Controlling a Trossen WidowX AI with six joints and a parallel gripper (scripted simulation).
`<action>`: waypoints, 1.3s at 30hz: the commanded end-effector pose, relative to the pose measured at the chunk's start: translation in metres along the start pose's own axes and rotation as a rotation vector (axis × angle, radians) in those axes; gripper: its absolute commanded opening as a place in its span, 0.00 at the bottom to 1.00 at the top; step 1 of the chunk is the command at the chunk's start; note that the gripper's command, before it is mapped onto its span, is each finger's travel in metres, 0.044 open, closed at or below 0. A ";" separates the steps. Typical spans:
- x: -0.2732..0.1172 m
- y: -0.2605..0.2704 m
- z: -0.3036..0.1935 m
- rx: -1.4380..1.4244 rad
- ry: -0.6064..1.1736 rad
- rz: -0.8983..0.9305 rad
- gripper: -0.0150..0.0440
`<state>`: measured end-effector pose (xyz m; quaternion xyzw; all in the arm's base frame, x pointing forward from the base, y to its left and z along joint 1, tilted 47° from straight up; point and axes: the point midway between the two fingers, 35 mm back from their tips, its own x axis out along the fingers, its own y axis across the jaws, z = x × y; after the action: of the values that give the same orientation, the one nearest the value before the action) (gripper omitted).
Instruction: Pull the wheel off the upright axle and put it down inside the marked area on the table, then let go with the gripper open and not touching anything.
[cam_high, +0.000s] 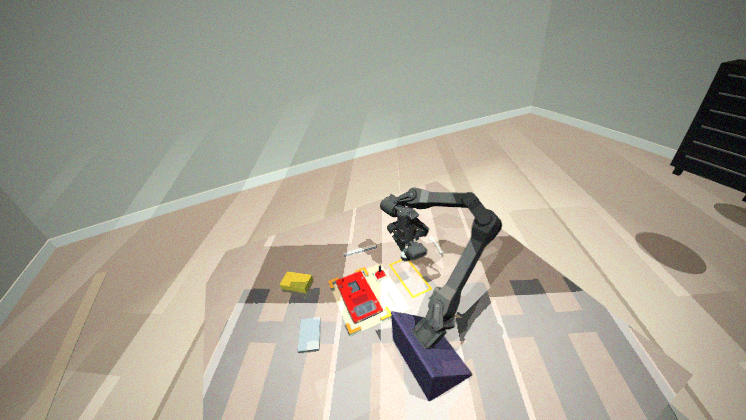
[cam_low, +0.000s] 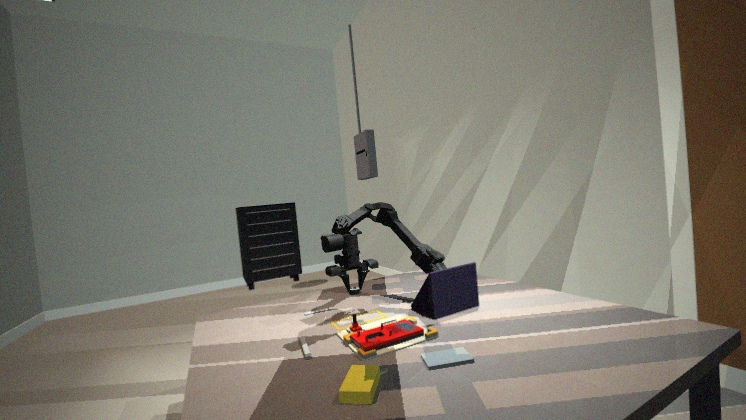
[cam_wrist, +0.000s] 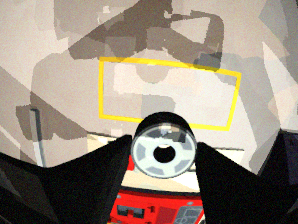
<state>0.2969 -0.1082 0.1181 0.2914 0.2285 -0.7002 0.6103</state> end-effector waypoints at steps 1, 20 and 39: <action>0.001 -0.008 0.008 -0.008 -0.005 -0.004 0.25; 0.054 -0.006 0.008 -0.008 -0.002 -0.003 0.25; 0.101 -0.008 0.012 0.003 -0.011 -0.004 0.48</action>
<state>0.2789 -0.1879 0.0568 0.2876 0.2260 -0.7030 0.6100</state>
